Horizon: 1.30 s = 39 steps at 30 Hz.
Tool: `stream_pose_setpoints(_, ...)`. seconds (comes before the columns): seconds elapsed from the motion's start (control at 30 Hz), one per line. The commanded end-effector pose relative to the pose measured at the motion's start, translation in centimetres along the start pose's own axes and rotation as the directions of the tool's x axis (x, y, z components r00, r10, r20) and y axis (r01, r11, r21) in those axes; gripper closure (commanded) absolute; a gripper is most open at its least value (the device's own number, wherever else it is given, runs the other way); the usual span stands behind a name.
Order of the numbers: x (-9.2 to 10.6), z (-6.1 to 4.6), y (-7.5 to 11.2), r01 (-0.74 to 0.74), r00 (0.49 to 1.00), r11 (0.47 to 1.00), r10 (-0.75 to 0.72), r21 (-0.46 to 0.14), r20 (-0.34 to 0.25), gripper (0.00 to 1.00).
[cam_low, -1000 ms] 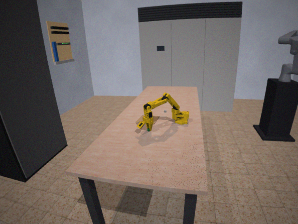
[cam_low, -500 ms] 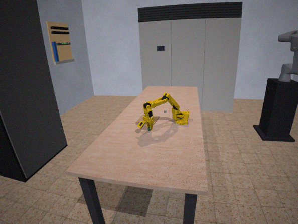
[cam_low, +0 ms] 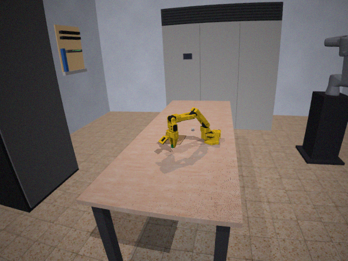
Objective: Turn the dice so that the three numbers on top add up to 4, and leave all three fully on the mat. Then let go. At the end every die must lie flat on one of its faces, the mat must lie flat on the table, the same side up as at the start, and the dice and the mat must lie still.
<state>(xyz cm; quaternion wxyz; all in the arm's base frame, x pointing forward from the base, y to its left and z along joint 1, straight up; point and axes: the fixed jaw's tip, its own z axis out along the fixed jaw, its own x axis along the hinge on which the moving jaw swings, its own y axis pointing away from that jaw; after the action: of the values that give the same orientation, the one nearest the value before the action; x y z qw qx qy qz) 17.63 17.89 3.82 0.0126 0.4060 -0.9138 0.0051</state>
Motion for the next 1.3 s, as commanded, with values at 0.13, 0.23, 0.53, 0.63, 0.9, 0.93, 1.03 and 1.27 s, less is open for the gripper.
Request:
stream_pose_setpoints(0.13, -0.8, -1.9, 0.0, 0.008, 0.996, 1.000, -0.008, 0.006, 0.086, 1.00)
stream_pose_setpoints(0.23, -0.6, -1.9, -0.6, -0.017, 0.997, 1.000, 0.017, 0.004, 0.078, 1.00)
stream_pose_setpoints(0.53, 3.7, -1.9, -7.3, -0.321, 0.947, 0.947, 0.321, -0.011, -0.010, 1.00)
stream_pose_setpoints(0.63, 4.4, -1.8, -8.2, -0.367, 0.930, 0.930, 0.366, -0.012, -0.012, 1.00)
stream_pose_setpoints(0.9, 9.7, -1.4, -12.8, -0.639, 0.769, 0.769, 0.639, -0.021, -0.027, 1.00)
stream_pose_setpoints(0.93, 10.2, -1.4, -13.1, -0.656, 0.754, 0.754, 0.656, -0.021, -0.029, 1.00)
stream_pose_setpoints(1.03, 10.9, -1.3, -13.4, -0.685, 0.729, 0.729, 0.684, -0.022, -0.031, 1.00)
stream_pose_setpoints(1.27, 11.0, -1.3, -13.5, -0.689, 0.724, 0.724, 0.689, -0.022, -0.031, 1.00)
